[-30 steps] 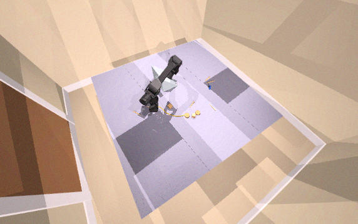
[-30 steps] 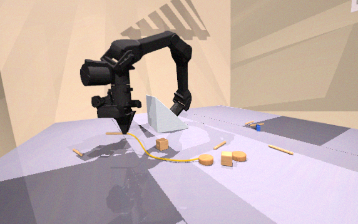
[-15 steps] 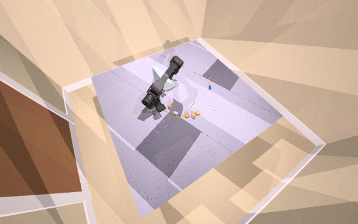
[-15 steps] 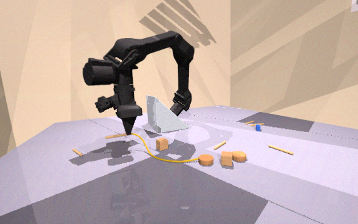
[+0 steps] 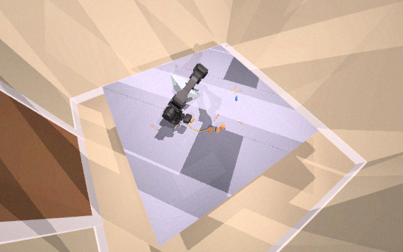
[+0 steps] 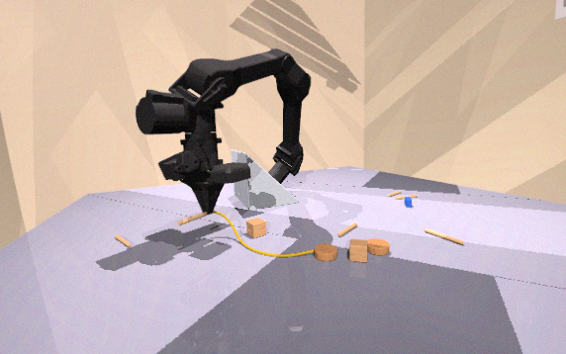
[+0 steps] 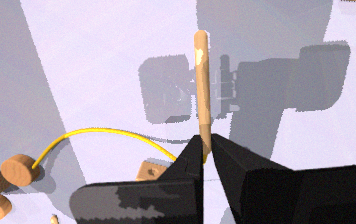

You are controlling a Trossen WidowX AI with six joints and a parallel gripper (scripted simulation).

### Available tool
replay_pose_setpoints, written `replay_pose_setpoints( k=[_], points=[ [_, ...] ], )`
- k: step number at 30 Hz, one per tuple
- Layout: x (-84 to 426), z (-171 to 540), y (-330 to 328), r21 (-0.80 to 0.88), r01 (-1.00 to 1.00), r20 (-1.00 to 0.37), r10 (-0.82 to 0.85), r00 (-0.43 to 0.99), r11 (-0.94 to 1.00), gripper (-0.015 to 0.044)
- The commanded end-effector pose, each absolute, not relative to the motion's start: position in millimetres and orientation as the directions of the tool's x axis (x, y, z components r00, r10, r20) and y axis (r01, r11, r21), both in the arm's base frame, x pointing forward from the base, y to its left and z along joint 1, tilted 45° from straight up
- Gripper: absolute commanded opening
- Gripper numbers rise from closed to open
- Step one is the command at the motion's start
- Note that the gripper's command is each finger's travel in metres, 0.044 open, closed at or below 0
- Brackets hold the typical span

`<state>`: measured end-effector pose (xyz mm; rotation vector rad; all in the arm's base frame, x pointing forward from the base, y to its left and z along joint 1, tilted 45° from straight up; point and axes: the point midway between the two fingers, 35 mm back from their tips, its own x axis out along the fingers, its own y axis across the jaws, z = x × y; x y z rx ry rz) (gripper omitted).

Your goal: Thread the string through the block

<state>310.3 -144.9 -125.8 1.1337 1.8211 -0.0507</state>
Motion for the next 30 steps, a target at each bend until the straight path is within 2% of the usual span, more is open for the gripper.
replay_pose_setpoints(
  k=[1, 16, 30],
  points=[
    [314.5, -123.3, -142.3, 0.484, 0.615, -0.730, 0.675, -0.109, 0.623, 0.0000],
    [325.6, -116.5, -133.1, 0.666, 0.111, -0.730, 0.675, -0.108, 0.737, 0.0000],
    [335.5, -109.9, -123.9, 0.656, -0.392, -0.728, 0.677, -0.108, 0.644, 0.0000]
  ],
)
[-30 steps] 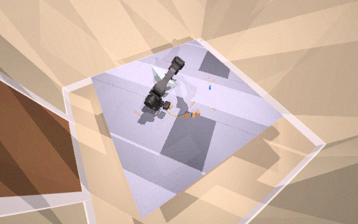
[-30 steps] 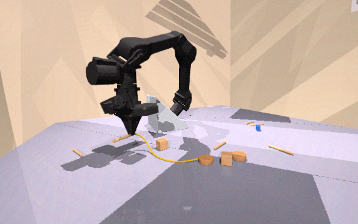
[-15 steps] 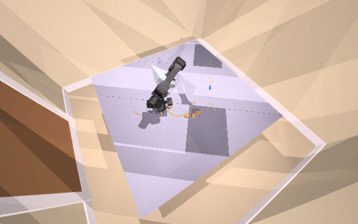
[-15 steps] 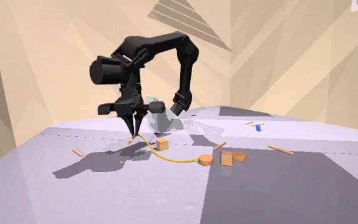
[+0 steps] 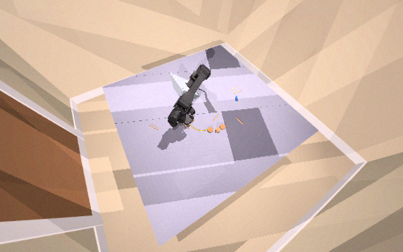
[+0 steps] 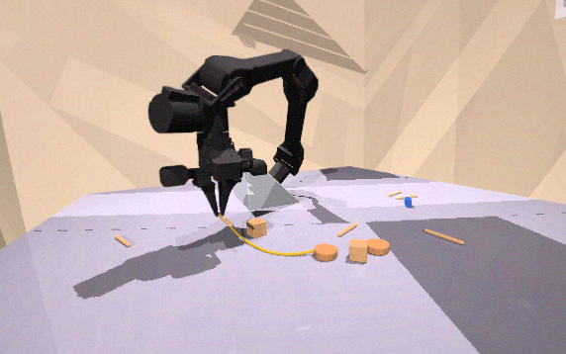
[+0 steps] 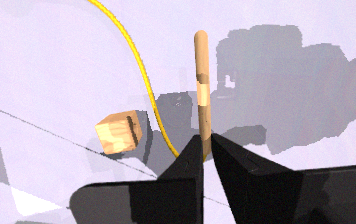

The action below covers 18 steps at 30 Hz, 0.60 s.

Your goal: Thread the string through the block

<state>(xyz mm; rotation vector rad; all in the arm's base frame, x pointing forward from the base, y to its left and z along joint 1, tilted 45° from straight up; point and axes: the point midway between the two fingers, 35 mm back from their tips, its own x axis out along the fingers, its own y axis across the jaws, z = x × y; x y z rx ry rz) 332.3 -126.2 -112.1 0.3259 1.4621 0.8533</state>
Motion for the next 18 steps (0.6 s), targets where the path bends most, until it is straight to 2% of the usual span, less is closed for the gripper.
replay_pose_setpoints(
  k=[1, 18],
  points=[
    [336.2, -109.4, -123.2, 0.649, -0.426, -0.728, 0.677, -0.108, 0.631, 0.0000],
    [347.7, -101.2, -111.3, 0.396, -0.873, -0.726, 0.679, -0.108, 0.285, 0.0000]
  ],
)
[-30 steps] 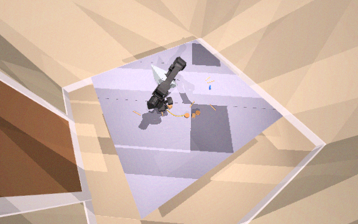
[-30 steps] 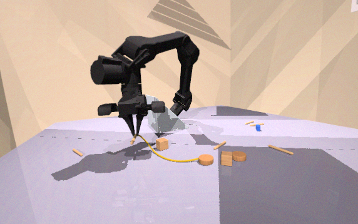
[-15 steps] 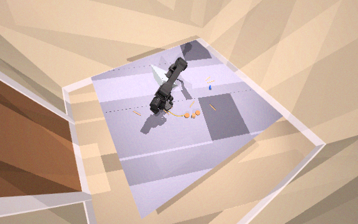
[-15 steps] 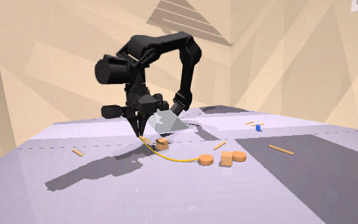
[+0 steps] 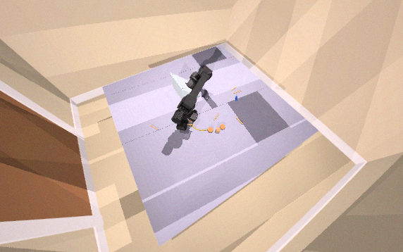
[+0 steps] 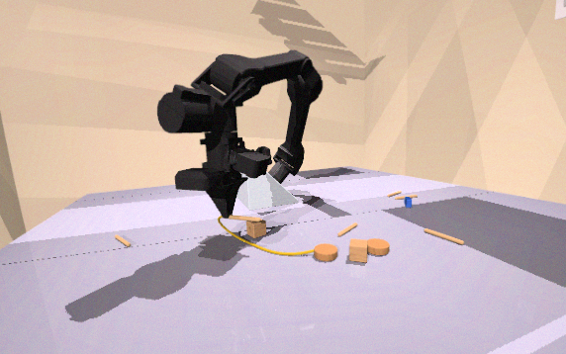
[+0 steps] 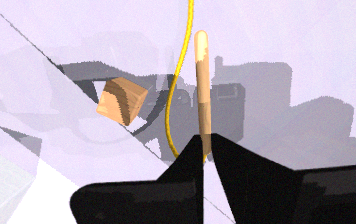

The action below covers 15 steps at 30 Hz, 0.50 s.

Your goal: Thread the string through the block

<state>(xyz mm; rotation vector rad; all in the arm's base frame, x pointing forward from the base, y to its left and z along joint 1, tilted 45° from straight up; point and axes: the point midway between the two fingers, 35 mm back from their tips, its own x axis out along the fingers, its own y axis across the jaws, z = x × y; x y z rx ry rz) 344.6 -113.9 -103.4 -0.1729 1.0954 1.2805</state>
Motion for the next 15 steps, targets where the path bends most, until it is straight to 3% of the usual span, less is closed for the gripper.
replay_pose_setpoints(
  k=[1, 15],
  points=[
    [348.3, -100.7, -110.6, 0.375, -0.890, -0.726, 0.679, -0.108, 0.260, 0.0000],
    [357.3, -93.8, -100.2, 0.040, -0.993, -0.724, 0.681, -0.108, -0.115, 0.0000]
  ],
)
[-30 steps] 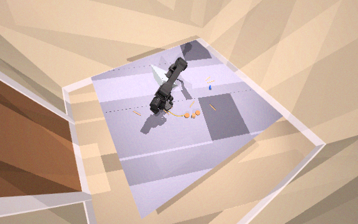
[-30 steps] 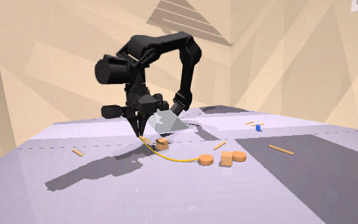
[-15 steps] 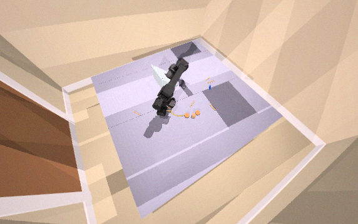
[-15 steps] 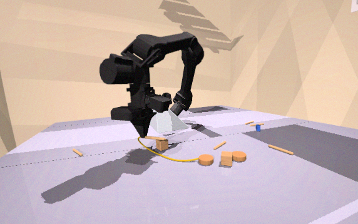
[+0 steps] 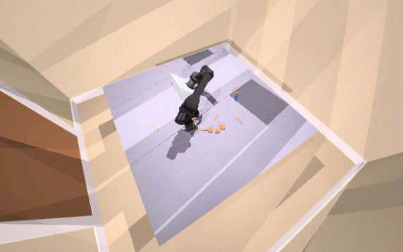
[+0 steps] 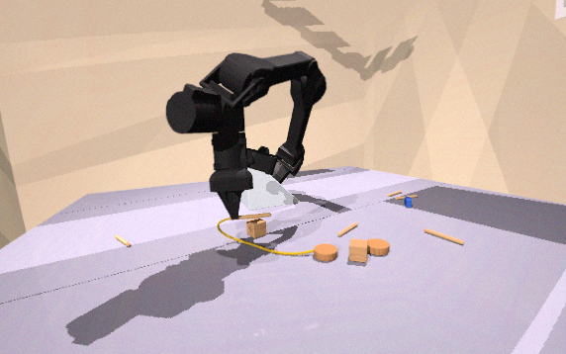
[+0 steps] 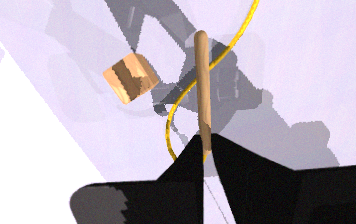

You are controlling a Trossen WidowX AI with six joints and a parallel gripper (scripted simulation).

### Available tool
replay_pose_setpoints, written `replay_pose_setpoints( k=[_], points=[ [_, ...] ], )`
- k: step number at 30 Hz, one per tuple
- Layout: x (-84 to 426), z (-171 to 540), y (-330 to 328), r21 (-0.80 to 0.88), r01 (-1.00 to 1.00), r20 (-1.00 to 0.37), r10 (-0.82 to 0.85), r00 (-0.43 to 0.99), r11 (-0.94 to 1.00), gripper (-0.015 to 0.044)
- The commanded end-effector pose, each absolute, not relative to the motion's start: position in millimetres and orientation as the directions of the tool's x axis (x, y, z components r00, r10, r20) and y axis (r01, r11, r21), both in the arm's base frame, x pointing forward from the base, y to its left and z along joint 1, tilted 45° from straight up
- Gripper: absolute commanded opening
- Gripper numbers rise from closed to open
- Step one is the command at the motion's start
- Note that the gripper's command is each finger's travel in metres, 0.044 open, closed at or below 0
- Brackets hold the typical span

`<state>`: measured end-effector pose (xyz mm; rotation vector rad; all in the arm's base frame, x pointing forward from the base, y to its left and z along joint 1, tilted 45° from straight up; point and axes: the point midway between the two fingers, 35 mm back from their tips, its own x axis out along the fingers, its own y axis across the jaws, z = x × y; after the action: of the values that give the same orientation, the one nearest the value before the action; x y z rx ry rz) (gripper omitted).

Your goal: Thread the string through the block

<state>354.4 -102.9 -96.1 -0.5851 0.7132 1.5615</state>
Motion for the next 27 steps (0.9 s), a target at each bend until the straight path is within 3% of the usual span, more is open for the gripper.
replay_pose_setpoints(
  k=[1, 11, 27],
  points=[
    [358.0, -93.3, -99.4, 0.014, -0.990, -0.724, 0.682, -0.108, -0.142, 0.0000],
    [363.2, -89.0, -93.0, -0.197, -0.914, -0.721, 0.684, -0.109, -0.354, 0.0000],
    [371.4, -96.9, -102.6, -0.201, -0.912, -0.722, 0.683, -0.108, -0.357, 0.0000]
  ],
)
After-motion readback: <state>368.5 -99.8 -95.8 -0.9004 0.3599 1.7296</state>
